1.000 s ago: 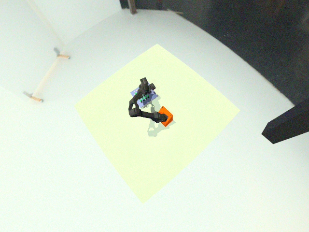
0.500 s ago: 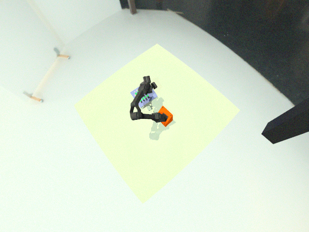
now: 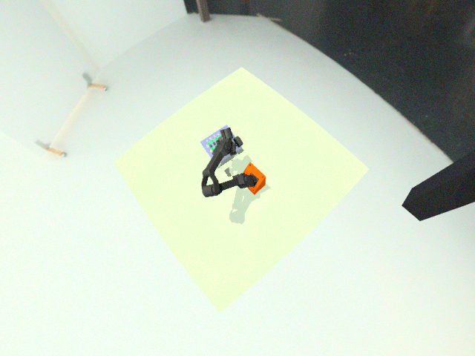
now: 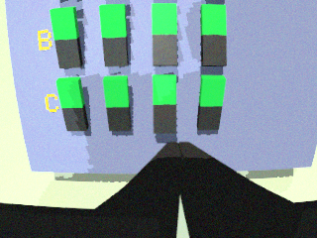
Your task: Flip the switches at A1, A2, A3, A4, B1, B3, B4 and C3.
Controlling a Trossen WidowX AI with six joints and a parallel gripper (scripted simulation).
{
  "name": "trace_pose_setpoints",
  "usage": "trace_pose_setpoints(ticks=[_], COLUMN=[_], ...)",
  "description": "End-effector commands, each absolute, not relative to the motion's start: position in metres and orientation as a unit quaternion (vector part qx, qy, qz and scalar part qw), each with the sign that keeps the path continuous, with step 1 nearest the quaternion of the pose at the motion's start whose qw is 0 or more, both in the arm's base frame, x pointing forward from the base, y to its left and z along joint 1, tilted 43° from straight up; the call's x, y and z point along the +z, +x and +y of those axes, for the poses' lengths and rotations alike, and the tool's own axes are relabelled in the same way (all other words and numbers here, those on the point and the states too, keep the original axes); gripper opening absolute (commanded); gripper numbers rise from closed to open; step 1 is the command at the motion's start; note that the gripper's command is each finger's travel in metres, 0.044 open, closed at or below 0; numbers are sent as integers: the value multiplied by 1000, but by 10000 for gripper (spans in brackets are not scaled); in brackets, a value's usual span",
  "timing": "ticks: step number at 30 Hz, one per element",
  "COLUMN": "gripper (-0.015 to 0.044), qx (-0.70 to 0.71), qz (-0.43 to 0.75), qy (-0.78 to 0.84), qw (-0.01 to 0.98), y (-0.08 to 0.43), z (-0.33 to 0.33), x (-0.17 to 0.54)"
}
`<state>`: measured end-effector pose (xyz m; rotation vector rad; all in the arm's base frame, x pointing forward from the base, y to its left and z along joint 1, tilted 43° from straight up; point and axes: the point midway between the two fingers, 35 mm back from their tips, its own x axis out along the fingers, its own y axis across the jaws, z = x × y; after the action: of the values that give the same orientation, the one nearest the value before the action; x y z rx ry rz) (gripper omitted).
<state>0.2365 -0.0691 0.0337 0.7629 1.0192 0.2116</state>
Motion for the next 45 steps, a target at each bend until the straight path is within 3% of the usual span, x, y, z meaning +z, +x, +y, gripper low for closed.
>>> trace_pose_setpoints(ticks=[1, 45], gripper=[0, 0], qx=[100, 101], qz=[470, 469], qy=[359, 360], qw=[800, 800], y=[245, 258], z=[-53, -40], x=[19, 2])
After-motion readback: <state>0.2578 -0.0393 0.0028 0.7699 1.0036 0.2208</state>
